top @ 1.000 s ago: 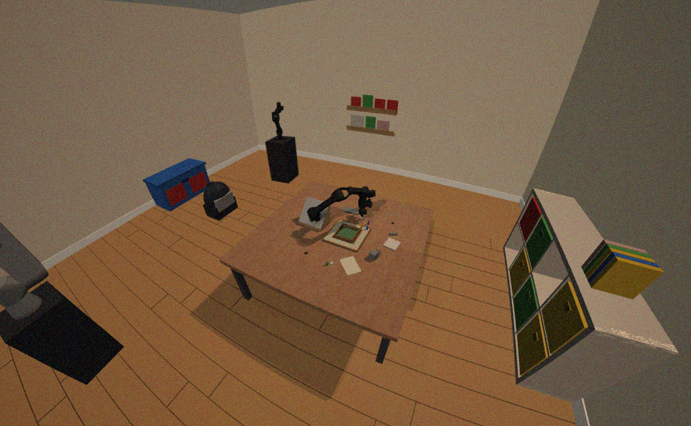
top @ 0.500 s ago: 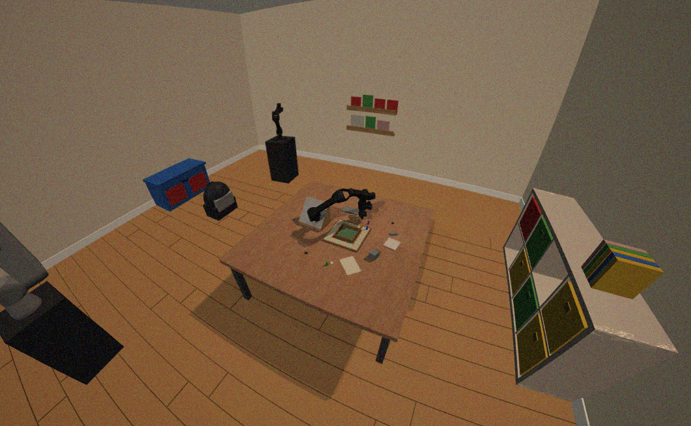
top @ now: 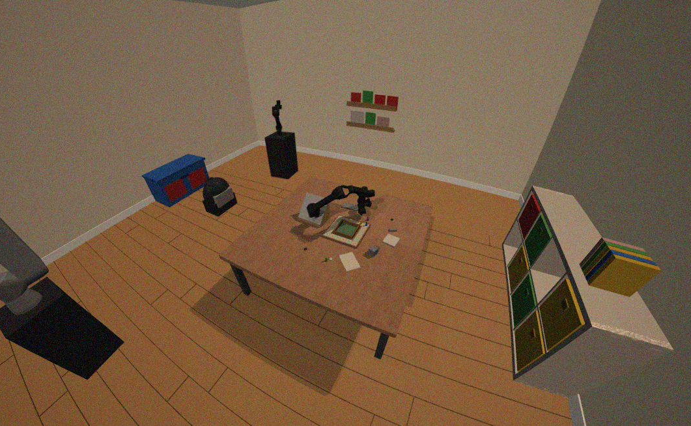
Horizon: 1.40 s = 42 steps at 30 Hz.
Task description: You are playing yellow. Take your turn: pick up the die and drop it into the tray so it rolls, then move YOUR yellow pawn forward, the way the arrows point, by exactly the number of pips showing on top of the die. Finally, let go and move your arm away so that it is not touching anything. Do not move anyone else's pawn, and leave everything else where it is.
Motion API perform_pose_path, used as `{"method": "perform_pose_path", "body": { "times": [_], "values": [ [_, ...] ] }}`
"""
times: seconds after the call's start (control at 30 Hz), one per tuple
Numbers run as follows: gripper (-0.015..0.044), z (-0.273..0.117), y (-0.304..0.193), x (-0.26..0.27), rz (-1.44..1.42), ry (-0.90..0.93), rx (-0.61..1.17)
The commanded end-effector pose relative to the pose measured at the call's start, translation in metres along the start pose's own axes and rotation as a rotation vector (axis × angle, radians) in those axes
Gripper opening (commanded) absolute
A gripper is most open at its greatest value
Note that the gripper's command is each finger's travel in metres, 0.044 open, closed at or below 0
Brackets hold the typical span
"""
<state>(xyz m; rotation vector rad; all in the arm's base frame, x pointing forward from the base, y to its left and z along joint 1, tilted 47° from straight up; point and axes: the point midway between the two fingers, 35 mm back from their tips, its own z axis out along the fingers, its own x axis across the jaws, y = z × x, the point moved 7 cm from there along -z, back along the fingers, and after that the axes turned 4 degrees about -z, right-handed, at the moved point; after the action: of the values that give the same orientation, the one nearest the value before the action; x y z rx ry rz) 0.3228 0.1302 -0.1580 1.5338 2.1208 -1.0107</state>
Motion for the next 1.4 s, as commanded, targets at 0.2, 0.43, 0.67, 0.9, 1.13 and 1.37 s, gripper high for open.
{"method": "perform_pose_path", "body": {
  "times": [0.2, 0.43, 0.67, 0.9, 1.13, 1.37],
  "values": [
    [0.0, -0.007, 0.002, 0.001, -0.005, -0.003, -0.003],
    [0.0, -0.042, 0.009, 0.004, -0.006, 0.001, -0.005],
    [0.0, -0.078, 0.01, 0.007, -0.007, 0.002, -0.006],
    [0.0, -0.115, 0.006, 0.009, -0.007, 0.002, -0.005],
    [0.0, -0.124, 0.004, 0.002, -0.037, 0.003, -0.005],
    [0.0, -0.125, -0.002, -0.029, -0.18, 0.006, -0.008]
  ]
}}
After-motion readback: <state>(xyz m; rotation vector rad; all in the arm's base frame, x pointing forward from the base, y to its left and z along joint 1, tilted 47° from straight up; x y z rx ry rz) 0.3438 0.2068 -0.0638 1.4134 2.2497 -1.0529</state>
